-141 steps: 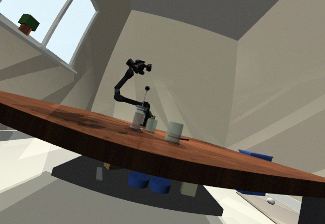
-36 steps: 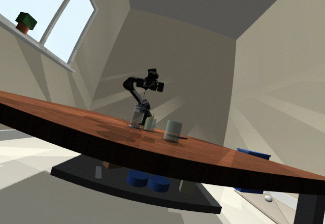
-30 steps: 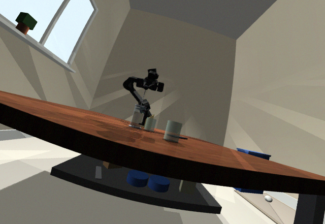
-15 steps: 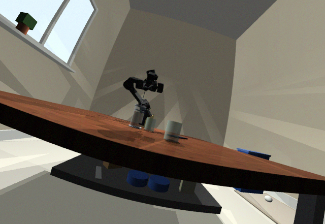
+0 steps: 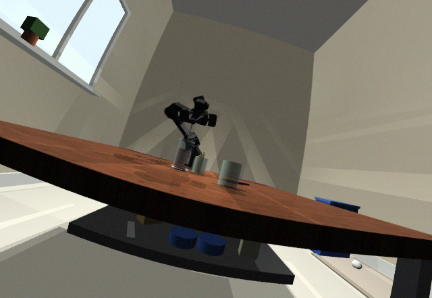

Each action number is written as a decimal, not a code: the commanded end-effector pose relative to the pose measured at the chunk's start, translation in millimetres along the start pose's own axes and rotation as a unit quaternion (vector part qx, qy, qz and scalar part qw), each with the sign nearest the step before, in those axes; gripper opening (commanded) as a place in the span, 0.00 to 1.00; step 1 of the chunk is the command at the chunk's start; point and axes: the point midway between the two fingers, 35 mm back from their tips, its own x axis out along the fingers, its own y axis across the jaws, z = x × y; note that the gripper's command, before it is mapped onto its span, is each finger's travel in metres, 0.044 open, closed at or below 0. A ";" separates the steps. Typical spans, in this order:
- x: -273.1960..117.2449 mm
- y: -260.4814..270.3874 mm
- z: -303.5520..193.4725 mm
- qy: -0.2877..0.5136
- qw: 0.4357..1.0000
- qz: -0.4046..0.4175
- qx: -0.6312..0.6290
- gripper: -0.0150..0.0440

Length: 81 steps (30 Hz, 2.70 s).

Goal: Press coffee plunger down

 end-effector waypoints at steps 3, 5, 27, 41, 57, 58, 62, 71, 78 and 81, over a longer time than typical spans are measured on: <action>10.2 1.6 -24.8 0.020 1.000 -0.003 -0.020 0.45; 12.0 1.6 -27.5 0.019 1.000 -0.003 -0.020 0.45; 35.5 -1.4 -50.7 0.014 1.000 -0.006 -0.022 0.45; 39.4 0.9 -47.5 0.014 1.000 -0.006 -0.021 0.45; 40.8 2.8 -45.6 0.014 1.000 -0.006 -0.021 0.45; 40.9 2.9 -45.5 0.014 1.000 -0.006 -0.021 0.45; 40.9 3.1 -44.9 0.014 1.000 -0.006 -0.021 0.45; 39.8 3.5 -42.0 0.008 1.000 -0.004 -0.016 0.45; 39.8 3.5 -42.0 0.008 1.000 -0.004 -0.016 0.58; 39.8 3.5 -42.0 0.008 1.000 -0.004 -0.016 0.71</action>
